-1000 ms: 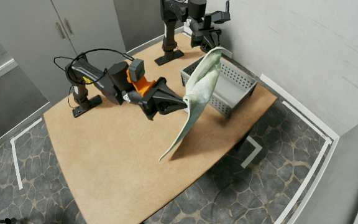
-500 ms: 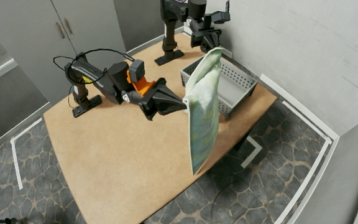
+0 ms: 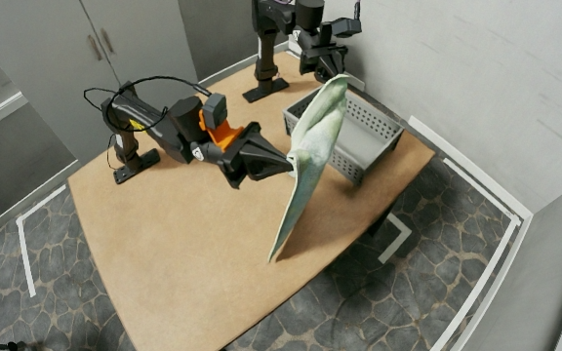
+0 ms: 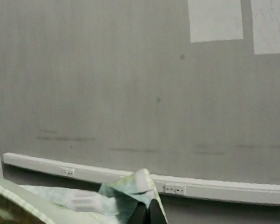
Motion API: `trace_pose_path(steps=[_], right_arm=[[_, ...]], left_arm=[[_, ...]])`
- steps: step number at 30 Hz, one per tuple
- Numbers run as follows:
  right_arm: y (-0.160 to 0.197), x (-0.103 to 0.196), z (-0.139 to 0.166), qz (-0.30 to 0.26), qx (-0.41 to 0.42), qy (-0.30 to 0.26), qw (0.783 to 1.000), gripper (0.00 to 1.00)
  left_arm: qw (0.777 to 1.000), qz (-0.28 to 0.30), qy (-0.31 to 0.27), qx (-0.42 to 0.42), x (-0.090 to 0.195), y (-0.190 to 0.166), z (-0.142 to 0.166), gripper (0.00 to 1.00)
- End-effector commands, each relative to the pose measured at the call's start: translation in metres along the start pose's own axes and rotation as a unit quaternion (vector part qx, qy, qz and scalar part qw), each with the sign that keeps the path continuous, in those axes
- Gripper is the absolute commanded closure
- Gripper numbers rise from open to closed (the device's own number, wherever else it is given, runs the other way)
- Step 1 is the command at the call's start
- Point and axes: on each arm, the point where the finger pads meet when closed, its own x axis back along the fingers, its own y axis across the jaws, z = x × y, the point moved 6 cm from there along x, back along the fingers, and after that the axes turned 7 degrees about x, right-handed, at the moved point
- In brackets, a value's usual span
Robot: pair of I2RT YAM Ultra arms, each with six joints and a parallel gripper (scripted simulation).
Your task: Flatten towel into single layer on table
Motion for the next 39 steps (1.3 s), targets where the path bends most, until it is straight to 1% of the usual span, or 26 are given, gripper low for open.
trace_pose_path(steps=[1, 26, 27, 29, 30, 32, 33, 34, 35, 36, 39], right_arm=[[-0.016, 0.006, -0.018, 0.021, 0.001, -0.011, 1.0, 1.0], [-0.016, 0.006, -0.018, 0.021, 0.001, -0.011, 1.0, 1.0], [-0.012, 0.01, -0.012, 0.016, 0.0, 0.012, 1.0, 1.0], [-0.012, 0.01, -0.012, 0.016, 0.0, 0.012, 1.0, 1.0], [-0.021, 0.025, -0.02, 0.017, 0.0, 0.054, 0.998, 1.0], [-0.021, 0.025, -0.021, 0.017, 0.002, 0.063, 0.998, 1.0], [-0.031, 0.041, -0.029, 0.01, 0.0, 0.103, 0.995, 1.0], [-0.035, 0.039, -0.05, 0.021, 0.004, 0.109, 0.994, 1.0], [-0.035, 0.039, -0.05, 0.021, 0.004, 0.109, 0.994, 1.0], [-0.044, 0.052, -0.057, 0.025, 0.004, 0.148, 0.989, 1.0], [-0.044, 0.052, -0.057, 0.025, 0.004, 0.148, 0.989, 1.0]], left_arm=[[1.0, -0.016, -0.016, 0.001, 0.016, 0.008, -0.015, 1.0], [1.0, -0.016, -0.016, 0.001, 0.016, 0.008, -0.015, 1.0], [1.0, 0.001, 0.006, -0.002, 0.011, -0.01, 0.0, 1.0], [1.0, 0.001, 0.006, -0.002, 0.011, -0.01, 0.0, 1.0], [1.0, 0.014, 0.001, -0.004, 0.024, -0.024, -0.015, 1.0], [1.0, 0.014, 0.001, -0.004, 0.024, -0.024, -0.015, 1.0], [0.999, 0.028, 0.017, -0.008, 0.033, -0.039, -0.013, 1.0], [0.999, 0.028, 0.017, -0.008, 0.033, -0.039, -0.013, 1.0], [0.999, 0.028, 0.017, -0.008, 0.033, -0.039, -0.013, 1.0], [0.999, 0.041, 0.024, -0.011, 0.04, -0.052, -0.011, 1.0], [0.999, 0.041, 0.024, -0.011, 0.04, -0.052, -0.011, 1.0]])
